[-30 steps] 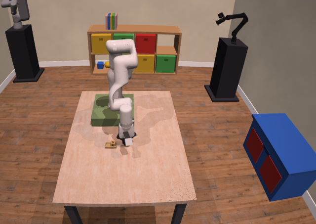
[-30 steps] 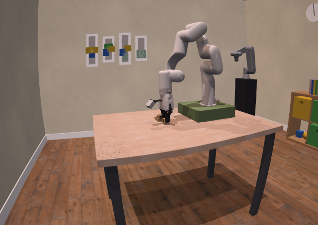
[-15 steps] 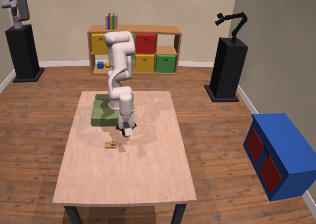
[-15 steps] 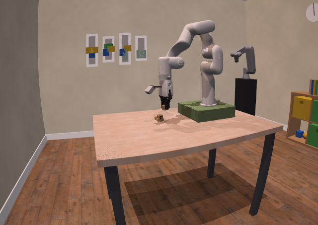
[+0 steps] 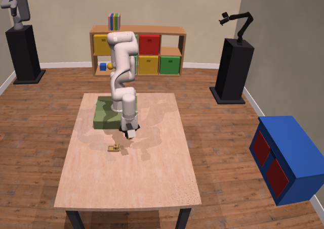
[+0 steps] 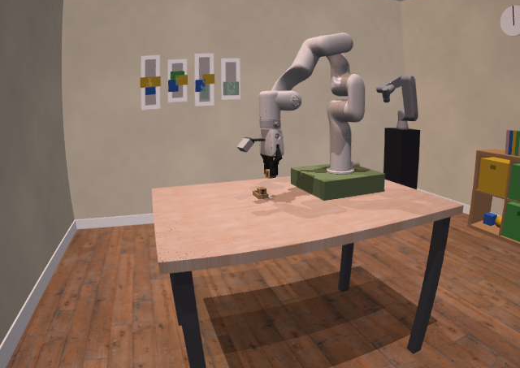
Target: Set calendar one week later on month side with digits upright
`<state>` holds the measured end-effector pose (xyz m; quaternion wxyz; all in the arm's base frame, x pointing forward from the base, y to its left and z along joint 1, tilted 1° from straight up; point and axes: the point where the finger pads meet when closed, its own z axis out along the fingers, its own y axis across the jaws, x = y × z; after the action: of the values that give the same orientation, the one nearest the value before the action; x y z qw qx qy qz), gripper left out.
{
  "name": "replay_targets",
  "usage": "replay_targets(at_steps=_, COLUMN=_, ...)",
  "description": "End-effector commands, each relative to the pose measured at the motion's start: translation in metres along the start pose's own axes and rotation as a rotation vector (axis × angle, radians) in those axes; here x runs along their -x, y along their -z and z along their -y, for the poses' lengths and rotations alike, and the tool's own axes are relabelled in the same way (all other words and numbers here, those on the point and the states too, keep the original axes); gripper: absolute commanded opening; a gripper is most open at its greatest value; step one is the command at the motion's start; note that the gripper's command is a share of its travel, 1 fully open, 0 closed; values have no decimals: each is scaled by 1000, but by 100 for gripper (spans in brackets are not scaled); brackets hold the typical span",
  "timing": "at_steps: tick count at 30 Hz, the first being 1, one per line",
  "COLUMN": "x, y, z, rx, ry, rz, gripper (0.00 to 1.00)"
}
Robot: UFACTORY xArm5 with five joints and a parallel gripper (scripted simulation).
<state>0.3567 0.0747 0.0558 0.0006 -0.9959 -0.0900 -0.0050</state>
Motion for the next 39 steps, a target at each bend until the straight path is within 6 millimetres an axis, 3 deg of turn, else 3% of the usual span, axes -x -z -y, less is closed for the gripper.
replay_targets(at_steps=1, x=-1, y=1, z=0, rx=0, ry=-11, rz=-4, gripper=27)
replay_targets(at_steps=9, x=-2, y=1, z=0, rx=0, ry=-133, rz=-4, gripper=27)
replay_targets(at_steps=33, x=-3, y=2, z=0, rx=-2, ry=-933, rz=-3, gripper=27)
replay_targets(at_steps=36, x=-3, y=2, z=0, rx=-2, ry=-935, rz=-3, gripper=27)
replay_targets(at_steps=39, x=-3, y=2, z=0, rx=-2, ry=-1089, rz=-3, gripper=27)
